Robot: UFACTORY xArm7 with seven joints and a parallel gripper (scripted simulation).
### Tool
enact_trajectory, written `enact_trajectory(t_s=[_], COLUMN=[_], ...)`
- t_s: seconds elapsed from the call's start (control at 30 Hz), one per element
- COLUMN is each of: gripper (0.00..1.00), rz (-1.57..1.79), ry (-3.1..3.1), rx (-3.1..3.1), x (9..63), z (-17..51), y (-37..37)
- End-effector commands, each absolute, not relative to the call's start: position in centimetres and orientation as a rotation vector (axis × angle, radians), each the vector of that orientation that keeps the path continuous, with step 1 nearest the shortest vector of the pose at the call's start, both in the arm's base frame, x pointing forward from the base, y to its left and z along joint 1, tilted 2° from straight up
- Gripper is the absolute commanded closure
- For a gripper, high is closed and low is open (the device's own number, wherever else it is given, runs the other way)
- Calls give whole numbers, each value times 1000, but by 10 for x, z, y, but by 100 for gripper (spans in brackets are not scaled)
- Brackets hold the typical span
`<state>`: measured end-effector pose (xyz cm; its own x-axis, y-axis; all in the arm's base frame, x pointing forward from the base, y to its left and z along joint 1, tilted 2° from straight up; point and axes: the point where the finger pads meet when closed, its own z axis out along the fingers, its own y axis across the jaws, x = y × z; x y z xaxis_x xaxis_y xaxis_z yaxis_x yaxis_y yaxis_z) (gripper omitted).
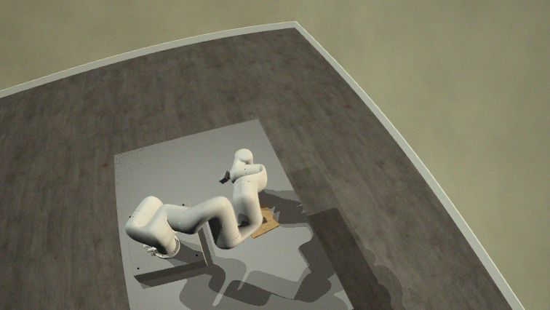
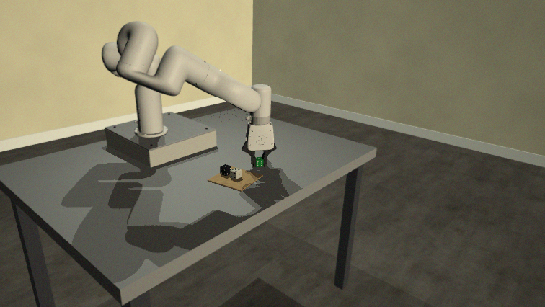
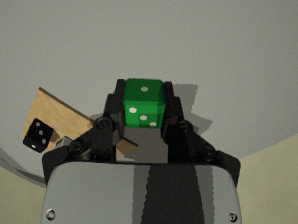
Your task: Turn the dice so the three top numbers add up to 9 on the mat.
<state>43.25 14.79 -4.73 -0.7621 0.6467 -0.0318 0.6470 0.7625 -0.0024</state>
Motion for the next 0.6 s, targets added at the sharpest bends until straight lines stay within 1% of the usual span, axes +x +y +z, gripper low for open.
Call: enact_trajectory(t_s=[0.0,0.17,0.47,0.57], gripper=[73,73,73,73], rz=[-16,-16,-16,-16], ry=[2919,2919,2919,2919], rx=[1071,1071,1071,1071], x=[434,433,432,431], z=[-44,-30,34,44], y=[149,149,150,151])
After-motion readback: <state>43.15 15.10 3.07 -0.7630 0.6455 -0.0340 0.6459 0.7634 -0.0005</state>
